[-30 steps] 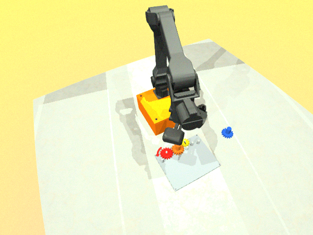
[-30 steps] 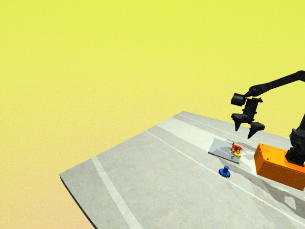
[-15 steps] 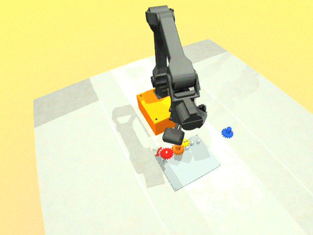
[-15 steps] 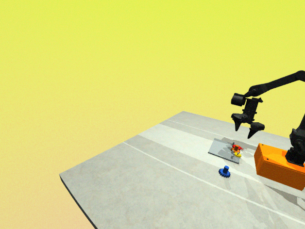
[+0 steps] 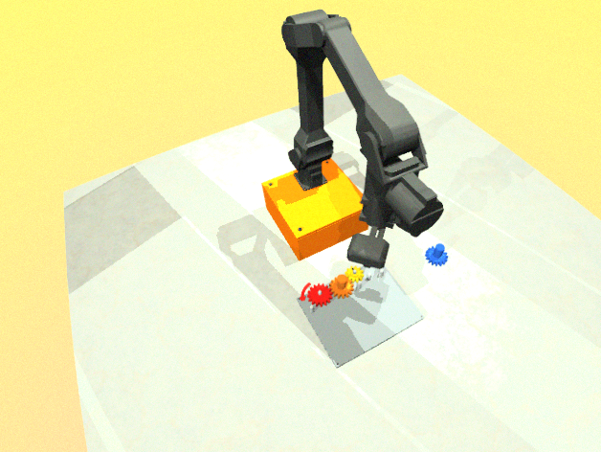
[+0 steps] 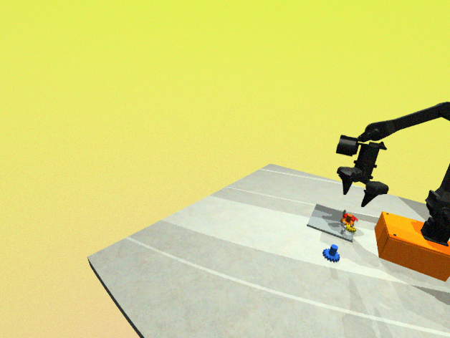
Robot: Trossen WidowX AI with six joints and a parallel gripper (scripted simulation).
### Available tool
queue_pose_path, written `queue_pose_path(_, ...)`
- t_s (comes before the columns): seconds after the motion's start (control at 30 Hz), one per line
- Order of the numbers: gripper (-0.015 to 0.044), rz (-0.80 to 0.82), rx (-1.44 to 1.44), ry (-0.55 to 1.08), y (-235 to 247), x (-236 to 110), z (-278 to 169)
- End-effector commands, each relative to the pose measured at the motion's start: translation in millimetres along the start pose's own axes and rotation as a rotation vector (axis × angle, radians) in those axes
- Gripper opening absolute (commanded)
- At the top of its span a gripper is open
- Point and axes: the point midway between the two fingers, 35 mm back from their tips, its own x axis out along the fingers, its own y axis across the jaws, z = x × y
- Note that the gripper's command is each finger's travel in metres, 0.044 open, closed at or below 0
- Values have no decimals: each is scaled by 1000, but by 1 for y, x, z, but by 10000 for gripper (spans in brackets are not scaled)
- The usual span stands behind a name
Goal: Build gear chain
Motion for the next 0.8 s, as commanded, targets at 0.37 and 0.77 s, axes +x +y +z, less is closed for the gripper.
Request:
queue_pose_path(0.37,440,24,-24,-8,165,-30,109)
queue_pose_path(0.77,440,32,-31,-10,230,-41,117)
